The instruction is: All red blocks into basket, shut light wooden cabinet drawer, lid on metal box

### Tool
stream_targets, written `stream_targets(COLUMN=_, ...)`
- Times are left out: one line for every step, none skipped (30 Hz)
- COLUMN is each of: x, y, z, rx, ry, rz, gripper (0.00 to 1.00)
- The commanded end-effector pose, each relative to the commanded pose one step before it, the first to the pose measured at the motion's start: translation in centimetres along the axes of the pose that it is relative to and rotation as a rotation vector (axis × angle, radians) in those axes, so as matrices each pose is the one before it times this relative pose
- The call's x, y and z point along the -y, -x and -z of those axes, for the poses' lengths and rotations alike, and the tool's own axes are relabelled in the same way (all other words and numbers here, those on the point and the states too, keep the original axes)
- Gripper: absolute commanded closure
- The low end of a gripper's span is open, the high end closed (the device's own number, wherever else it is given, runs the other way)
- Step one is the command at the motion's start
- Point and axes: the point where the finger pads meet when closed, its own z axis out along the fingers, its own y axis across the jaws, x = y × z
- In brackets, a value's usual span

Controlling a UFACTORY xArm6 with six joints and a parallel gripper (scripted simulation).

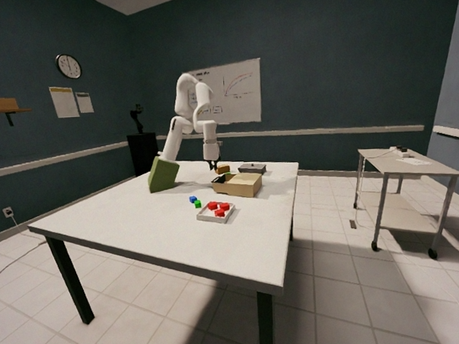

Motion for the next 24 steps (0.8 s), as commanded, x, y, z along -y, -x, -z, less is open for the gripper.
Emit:
stream_targets(x=-0.296, y=-0.032, z=-1.686, rx=-0.00313, ry=0.00808, rz=0.00171, gripper=0.76)
stream_targets(x=0.002, y=-0.003, z=-0.252, rx=0.00007, ry=-0.00003, rz=-0.00001, gripper=0.76)
stream_targets(x=-0.002, y=-0.005, z=-0.242, rx=-0.00007, ry=0.00003, rz=0.00001, gripper=0.76)
stream_targets(x=0.002, y=-0.003, z=-0.237, rx=0.00006, ry=-0.00003, rz=-0.00001, gripper=0.76)
stream_targets(x=0.000, y=0.000, z=0.000, rx=0.00000, ry=0.00000, rz=0.00000, gripper=0.76)
stream_targets(x=0.000, y=0.000, z=0.000, rx=0.00000, ry=0.00000, rz=0.00000, gripper=0.76)
stream_targets(x=-0.002, y=-0.005, z=-0.228, rx=-0.00005, ry=0.00002, rz=0.00001, gripper=0.76)
stream_targets(x=0.001, y=-0.003, z=-0.220, rx=0.00003, ry=-0.00001, rz=0.00000, gripper=0.76)
stream_targets(x=0.000, y=-0.004, z=-0.211, rx=0.00000, ry=0.00000, rz=0.00000, gripper=0.76)
stream_targets(x=-0.001, y=-0.004, z=-0.201, rx=-0.00002, ry=0.00001, rz=0.00000, gripper=0.76)
stream_targets(x=0.002, y=-0.002, z=-0.192, rx=0.00008, ry=-0.00004, rz=-0.00001, gripper=0.76)
stream_targets(x=-0.003, y=-0.004, z=-0.179, rx=-0.00007, ry=0.00003, rz=0.00001, gripper=0.76)
stream_targets(x=0.000, y=-0.003, z=-0.169, rx=0.00001, ry=-0.00001, rz=0.00000, gripper=0.76)
stream_targets(x=0.002, y=-0.002, z=-0.158, rx=0.00005, ry=-0.00003, rz=-0.00001, gripper=0.76)
stream_targets(x=-0.002, y=-0.003, z=-0.145, rx=-0.00006, ry=0.00003, rz=0.00001, gripper=0.76)
stream_targets(x=0.000, y=-0.002, z=-0.133, rx=-0.00001, ry=0.00000, rz=0.00000, gripper=0.76)
stream_targets(x=0.001, y=-0.002, z=-0.121, rx=0.00003, ry=-0.00002, rz=0.00000, gripper=0.76)
stream_targets(x=0.001, y=-0.002, z=-0.108, rx=0.00002, ry=-0.00001, rz=0.00000, gripper=0.76)
stream_targets(x=-0.001, y=-0.002, z=-0.095, rx=-0.00004, ry=0.00002, rz=0.00000, gripper=0.76)
stream_targets(x=-0.001, y=-0.002, z=-0.083, rx=-0.00002, ry=0.00001, rz=0.00000, gripper=0.76)
stream_targets(x=0.000, y=-0.001, z=-0.071, rx=0.00000, ry=0.00000, rz=0.00000, gripper=0.76)
stream_targets(x=0.000, y=0.000, z=0.000, rx=0.00000, ry=0.00000, rz=0.00000, gripper=0.76)
stream_targets(x=0.000, y=0.000, z=0.000, rx=0.00000, ry=0.00000, rz=0.00000, gripper=0.76)
stream_targets(x=0.000, y=-0.001, z=-0.059, rx=0.00001, ry=0.00000, rz=0.00000, gripper=0.76)
